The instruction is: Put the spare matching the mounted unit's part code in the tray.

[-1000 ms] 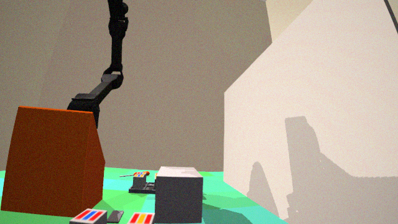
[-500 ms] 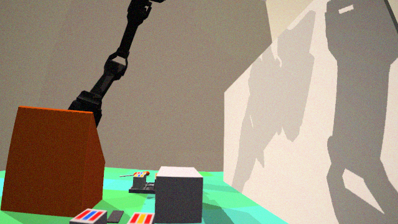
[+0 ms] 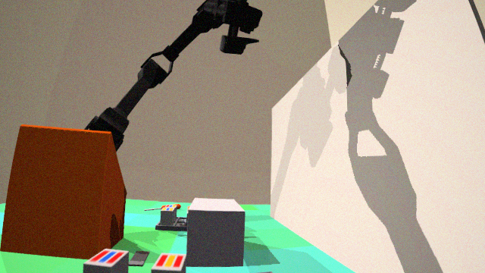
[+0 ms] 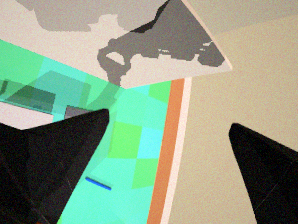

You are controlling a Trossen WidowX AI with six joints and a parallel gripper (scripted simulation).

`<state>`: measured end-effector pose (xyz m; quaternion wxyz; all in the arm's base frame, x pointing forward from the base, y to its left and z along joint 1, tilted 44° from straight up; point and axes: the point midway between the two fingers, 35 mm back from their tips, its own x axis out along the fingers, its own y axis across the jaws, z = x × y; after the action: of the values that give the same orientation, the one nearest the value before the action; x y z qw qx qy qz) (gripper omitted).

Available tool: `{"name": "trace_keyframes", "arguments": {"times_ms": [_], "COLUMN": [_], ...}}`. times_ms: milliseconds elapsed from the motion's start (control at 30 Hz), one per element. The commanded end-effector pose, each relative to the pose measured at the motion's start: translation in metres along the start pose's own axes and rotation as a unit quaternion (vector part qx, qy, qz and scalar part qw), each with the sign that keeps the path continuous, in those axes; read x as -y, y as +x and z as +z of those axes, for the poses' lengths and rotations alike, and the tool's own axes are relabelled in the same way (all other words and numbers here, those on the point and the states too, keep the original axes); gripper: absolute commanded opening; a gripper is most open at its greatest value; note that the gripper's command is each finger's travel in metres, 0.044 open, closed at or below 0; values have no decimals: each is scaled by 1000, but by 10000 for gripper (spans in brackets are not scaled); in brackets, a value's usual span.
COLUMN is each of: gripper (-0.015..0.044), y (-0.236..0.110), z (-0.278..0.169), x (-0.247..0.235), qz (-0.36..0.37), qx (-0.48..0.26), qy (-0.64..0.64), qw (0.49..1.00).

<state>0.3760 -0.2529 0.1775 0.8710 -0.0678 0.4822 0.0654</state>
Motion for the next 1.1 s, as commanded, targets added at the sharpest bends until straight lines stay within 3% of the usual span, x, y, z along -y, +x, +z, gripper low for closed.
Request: {"name": "trace_keyframes", "arguments": {"times_ms": [0, 233, 433, 1067], "gripper": [440, 440, 440, 440], "y": [46, 100, 122, 122], "z": [3, -2, -15, -16], "x": [-57, -166, -251, -254], "qz": [109, 271, 367, 370], "qx": [-36, -137, -244, -248], "qy": [30, 94, 142, 143], "qw": [993, 948, 886, 884]}}
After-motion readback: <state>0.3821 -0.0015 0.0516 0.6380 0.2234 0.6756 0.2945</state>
